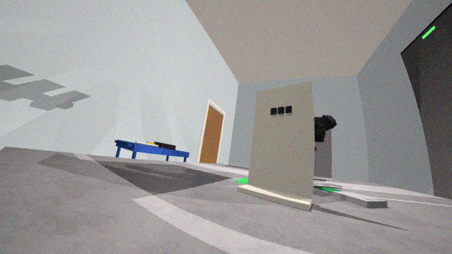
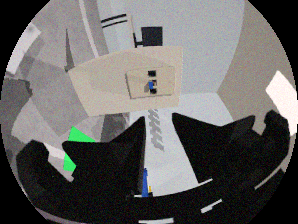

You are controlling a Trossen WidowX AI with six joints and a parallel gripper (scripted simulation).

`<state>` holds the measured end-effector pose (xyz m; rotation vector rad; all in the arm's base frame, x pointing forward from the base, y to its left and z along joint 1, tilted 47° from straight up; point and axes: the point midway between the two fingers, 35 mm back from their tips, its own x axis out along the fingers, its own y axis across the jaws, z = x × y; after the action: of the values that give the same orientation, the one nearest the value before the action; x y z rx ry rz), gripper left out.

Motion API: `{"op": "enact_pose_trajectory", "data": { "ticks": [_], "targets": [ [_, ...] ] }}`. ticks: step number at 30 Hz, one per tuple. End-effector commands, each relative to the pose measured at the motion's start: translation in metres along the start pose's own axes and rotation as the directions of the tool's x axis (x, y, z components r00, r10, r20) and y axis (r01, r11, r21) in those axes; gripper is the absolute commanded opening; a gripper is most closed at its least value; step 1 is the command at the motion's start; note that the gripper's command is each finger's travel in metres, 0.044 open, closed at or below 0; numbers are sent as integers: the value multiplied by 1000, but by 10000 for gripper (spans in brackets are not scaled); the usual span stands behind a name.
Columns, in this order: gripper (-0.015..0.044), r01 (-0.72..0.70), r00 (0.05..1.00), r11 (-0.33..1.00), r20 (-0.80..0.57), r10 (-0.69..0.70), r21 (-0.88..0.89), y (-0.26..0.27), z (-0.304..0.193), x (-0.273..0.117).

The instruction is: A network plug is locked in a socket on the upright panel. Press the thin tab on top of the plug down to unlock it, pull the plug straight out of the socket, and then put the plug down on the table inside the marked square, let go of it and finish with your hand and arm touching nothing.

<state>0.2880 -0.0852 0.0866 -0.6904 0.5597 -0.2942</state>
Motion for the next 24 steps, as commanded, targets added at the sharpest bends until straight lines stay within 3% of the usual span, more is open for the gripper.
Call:
{"op": "enact_pose_trajectory", "data": {
  "ticks": [1, 24],
  "targets": [
    [156, 9, 1000, 1000, 1, -9, -3, -3, 5, 9],
    [156, 10, 1000, 1000, 3, -10, -3, -3, 16, 58]
  ]
}}
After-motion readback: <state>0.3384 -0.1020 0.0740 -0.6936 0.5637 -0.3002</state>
